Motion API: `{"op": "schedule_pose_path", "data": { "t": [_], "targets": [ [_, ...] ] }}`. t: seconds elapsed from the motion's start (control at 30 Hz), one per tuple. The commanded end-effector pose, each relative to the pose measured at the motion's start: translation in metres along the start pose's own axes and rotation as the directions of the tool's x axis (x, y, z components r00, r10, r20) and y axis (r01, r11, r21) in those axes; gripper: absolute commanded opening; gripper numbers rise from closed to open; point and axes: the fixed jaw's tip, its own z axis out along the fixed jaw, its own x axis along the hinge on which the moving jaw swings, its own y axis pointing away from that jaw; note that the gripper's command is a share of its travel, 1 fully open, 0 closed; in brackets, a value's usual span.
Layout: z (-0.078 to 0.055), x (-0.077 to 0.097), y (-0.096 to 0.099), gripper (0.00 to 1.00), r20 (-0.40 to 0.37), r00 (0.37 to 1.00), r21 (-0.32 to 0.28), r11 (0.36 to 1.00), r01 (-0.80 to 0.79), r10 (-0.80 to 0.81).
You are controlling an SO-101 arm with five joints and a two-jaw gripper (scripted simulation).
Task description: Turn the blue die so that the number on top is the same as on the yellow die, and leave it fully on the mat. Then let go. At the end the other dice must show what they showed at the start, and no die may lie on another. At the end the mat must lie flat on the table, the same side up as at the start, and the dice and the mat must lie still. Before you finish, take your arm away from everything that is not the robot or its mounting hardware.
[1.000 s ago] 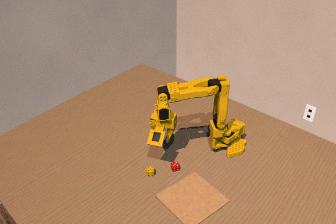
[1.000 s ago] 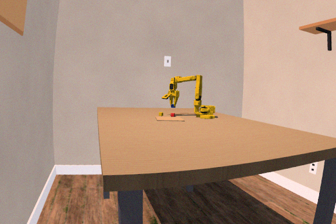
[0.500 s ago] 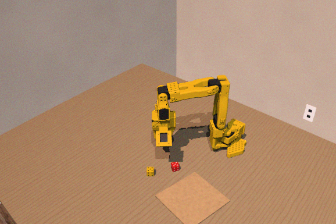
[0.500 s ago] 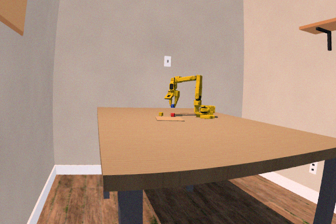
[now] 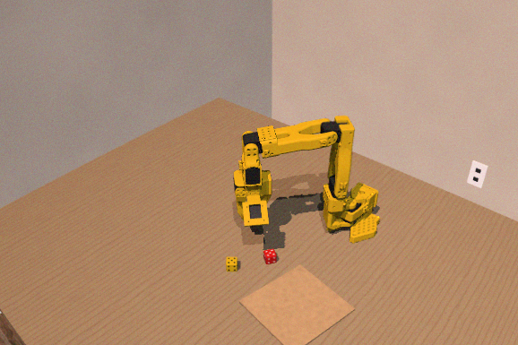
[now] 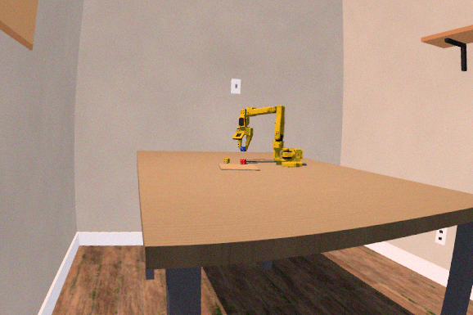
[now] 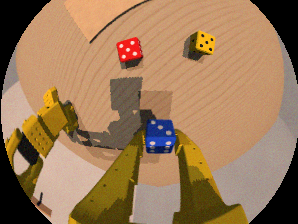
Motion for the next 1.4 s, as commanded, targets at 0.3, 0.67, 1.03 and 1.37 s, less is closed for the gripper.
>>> {"op": "schedule_pose_path", "data": {
  "t": [0.3, 0.67, 1.03, 1.37],
  "targets": [
    [-0.014, -0.013, -0.007, 0.0, 0.001, 0.997, 0.093, 0.993, 0.078, -0.078],
    [-0.013, -0.056, 0.009, 0.0, -0.001, 0.949, 0.093, 0.945, 0.314, -0.315],
    [-0.01, -0.114, 0.057, 0.0, -0.005, 0.732, 0.091, 0.728, 0.679, -0.682],
    [-0.006, -0.143, 0.116, 0.0, -0.008, 0.416, 0.088, 0.414, 0.906, -0.909]
  ]
}}
